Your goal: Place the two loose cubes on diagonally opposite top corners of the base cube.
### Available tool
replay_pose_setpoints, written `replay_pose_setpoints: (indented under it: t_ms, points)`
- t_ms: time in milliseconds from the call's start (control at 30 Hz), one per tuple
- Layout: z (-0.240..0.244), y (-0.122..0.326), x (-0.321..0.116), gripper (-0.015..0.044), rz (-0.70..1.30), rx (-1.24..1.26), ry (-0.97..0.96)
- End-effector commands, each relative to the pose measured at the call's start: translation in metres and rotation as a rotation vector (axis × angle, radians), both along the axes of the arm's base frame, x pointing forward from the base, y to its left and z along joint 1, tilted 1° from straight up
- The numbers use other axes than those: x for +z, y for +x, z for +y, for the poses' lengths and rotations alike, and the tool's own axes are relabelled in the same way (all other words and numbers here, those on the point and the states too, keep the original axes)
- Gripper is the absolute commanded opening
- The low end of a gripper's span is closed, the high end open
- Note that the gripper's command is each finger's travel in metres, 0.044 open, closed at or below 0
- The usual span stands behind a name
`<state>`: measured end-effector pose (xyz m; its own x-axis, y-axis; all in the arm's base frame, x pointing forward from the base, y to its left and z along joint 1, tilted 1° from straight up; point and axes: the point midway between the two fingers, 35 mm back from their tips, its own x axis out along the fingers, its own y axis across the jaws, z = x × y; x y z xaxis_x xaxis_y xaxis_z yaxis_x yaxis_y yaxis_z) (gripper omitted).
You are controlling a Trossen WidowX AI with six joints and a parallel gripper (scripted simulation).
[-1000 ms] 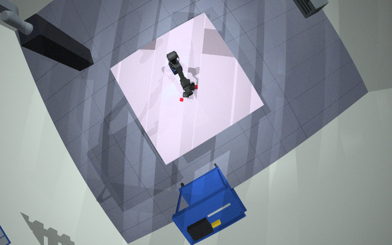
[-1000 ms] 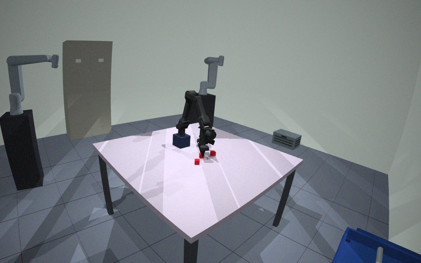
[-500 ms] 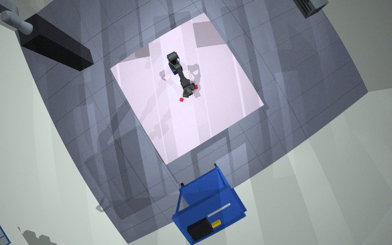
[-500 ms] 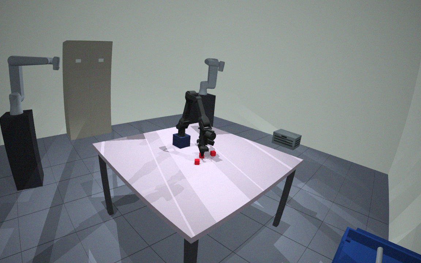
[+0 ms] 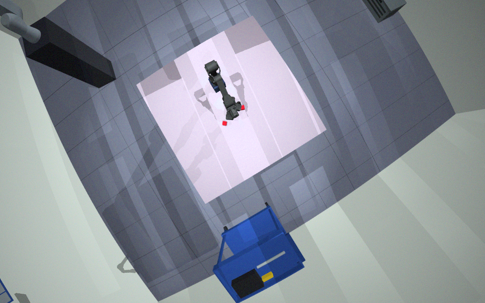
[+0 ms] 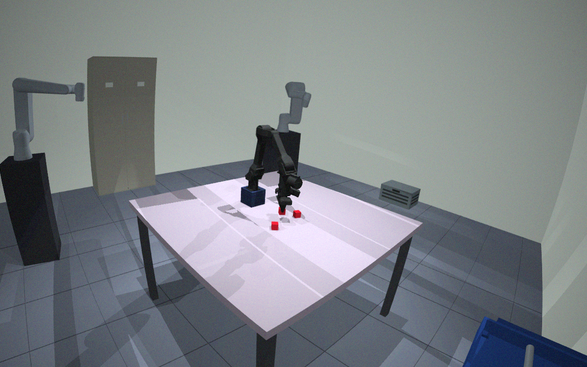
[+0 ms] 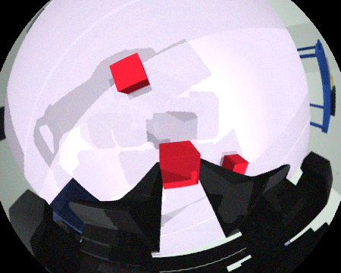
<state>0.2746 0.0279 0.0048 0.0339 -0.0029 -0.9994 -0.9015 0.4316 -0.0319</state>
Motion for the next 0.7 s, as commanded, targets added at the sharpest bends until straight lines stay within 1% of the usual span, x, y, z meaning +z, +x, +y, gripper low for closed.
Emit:
replay_pose_setpoints:
  t_ms: [0,533,667]
  points:
    - [0.001,0.003,0.017,0.0105,-0.012,-0.006,0.004]
    - [0.0,-0.004,0.067,0.0105,-0.012,-0.006,0.004]
    - [0.0,-0.005,0.072,0.0105,-0.011,-0.006,0.004]
